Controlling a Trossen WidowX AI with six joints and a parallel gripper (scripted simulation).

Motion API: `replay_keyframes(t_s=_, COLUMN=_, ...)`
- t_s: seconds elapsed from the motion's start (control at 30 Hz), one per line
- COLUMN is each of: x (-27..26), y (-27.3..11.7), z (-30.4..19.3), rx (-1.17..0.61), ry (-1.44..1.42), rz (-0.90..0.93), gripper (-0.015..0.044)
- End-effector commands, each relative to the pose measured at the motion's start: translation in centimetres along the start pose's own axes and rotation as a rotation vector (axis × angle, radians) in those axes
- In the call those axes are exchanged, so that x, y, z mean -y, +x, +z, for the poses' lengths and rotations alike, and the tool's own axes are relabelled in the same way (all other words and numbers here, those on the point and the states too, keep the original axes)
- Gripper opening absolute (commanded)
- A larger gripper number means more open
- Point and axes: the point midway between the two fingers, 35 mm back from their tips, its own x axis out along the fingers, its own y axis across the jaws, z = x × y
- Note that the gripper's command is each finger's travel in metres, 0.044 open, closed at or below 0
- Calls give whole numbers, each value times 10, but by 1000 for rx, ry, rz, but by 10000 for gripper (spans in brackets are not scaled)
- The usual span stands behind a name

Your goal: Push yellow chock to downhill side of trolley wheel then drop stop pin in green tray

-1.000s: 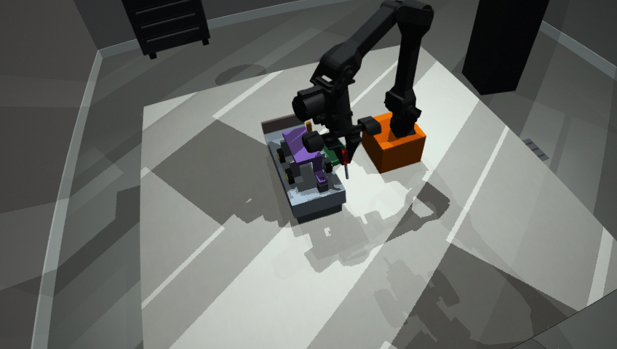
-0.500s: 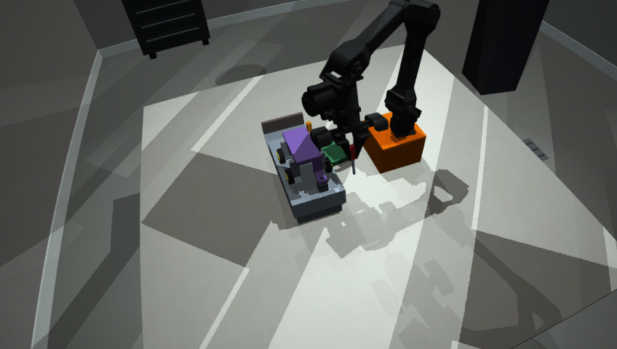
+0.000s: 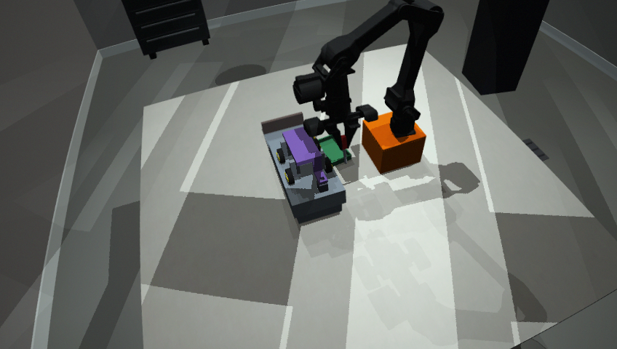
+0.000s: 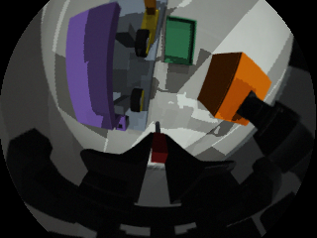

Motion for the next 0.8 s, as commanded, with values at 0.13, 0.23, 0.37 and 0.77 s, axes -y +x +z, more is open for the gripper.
replay_keyframes(t_s=0.13, x=0, y=-2, z=24, rx=-2, ry=0, rz=-4, gripper=0)
replay_keyframes(t_s=0.23, x=0, y=-4, z=34, rx=-2, ry=0, rz=-5, gripper=0)
replay_keyframes(t_s=0.37, x=0, y=-5, z=48, rx=0, ry=0, rz=-5, gripper=0)
replay_keyframes(t_s=0.77, x=2, y=-9, z=90, rx=3, ry=0, rz=-5, gripper=0)
